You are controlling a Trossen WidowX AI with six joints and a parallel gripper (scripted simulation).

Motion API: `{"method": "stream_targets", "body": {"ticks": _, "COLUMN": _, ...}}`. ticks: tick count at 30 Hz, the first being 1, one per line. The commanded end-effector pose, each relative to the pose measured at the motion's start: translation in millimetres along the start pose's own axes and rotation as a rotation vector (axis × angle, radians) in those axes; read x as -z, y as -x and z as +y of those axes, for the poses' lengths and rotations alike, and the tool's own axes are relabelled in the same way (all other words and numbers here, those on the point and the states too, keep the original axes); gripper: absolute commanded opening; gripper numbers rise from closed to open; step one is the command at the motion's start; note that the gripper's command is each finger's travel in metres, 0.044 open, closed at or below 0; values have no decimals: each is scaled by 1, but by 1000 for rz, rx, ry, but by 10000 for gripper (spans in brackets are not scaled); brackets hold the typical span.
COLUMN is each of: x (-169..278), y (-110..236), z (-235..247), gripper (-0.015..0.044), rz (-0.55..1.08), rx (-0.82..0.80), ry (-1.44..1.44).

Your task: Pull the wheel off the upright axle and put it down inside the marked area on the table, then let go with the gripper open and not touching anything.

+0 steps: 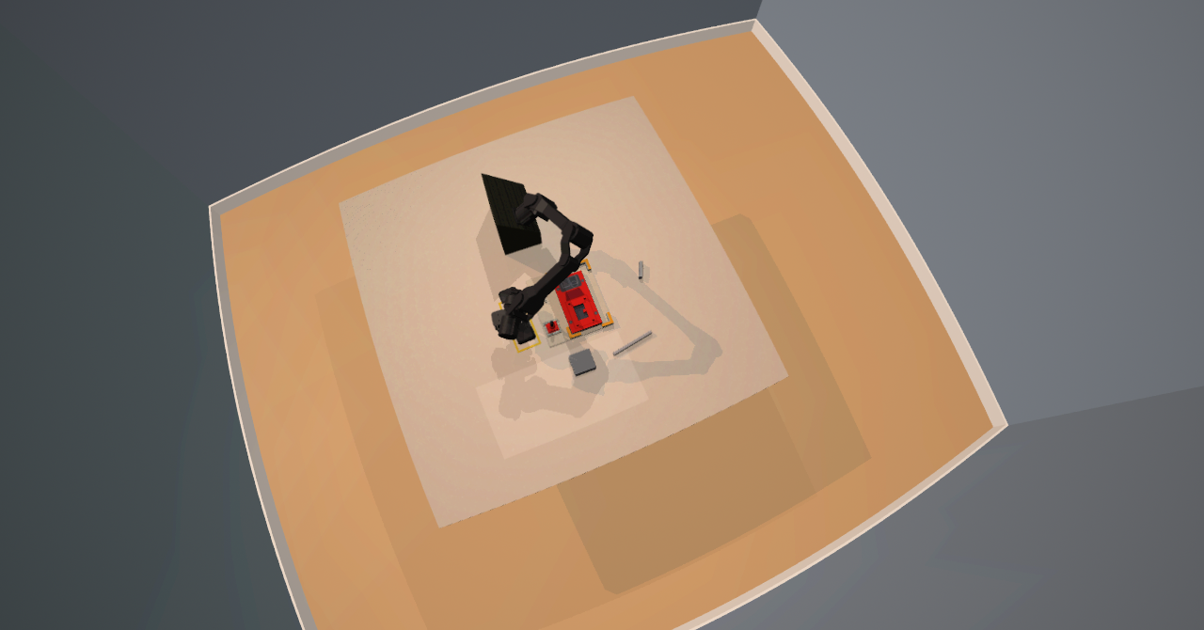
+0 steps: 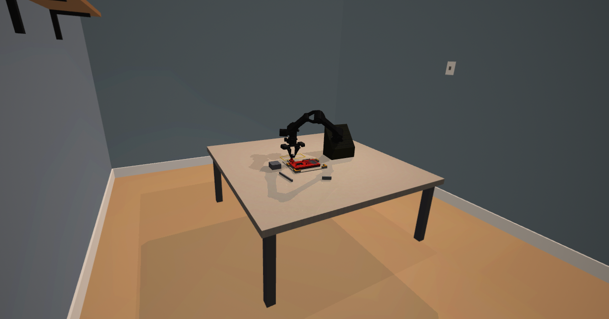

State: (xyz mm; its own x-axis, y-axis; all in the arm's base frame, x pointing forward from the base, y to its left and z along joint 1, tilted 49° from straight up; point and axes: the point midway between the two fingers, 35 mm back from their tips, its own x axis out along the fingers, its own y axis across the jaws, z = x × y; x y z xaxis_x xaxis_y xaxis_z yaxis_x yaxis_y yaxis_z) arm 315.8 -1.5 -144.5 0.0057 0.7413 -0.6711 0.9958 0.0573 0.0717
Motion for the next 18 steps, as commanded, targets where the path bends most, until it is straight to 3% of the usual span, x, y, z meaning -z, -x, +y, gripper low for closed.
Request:
{"method": "stream_targets", "body": {"ticks": 1, "x": 0, "y": 0, "z": 0, "gripper": 236, "rz": 0, "rx": 1, "ry": 2}}
{"method": "stream_targets", "body": {"ticks": 4, "x": 0, "y": 5, "z": 1, "gripper": 300, "rz": -1, "rx": 1, "ry": 1}}
{"method": "stream_targets", "body": {"ticks": 11, "x": -1, "y": 55, "z": 0, "gripper": 300, "rz": 0, "rx": -6, "ry": -6}}
{"method": "stream_targets", "body": {"ticks": 14, "x": -1, "y": 61, "z": 0, "gripper": 300, "rz": 0, "rx": -6, "ry": -7}}
{"method": "stream_targets", "body": {"ticks": 18, "x": 5, "y": 67, "z": -20, "gripper": 405, "rz": 1, "rx": -7, "ry": -18}}
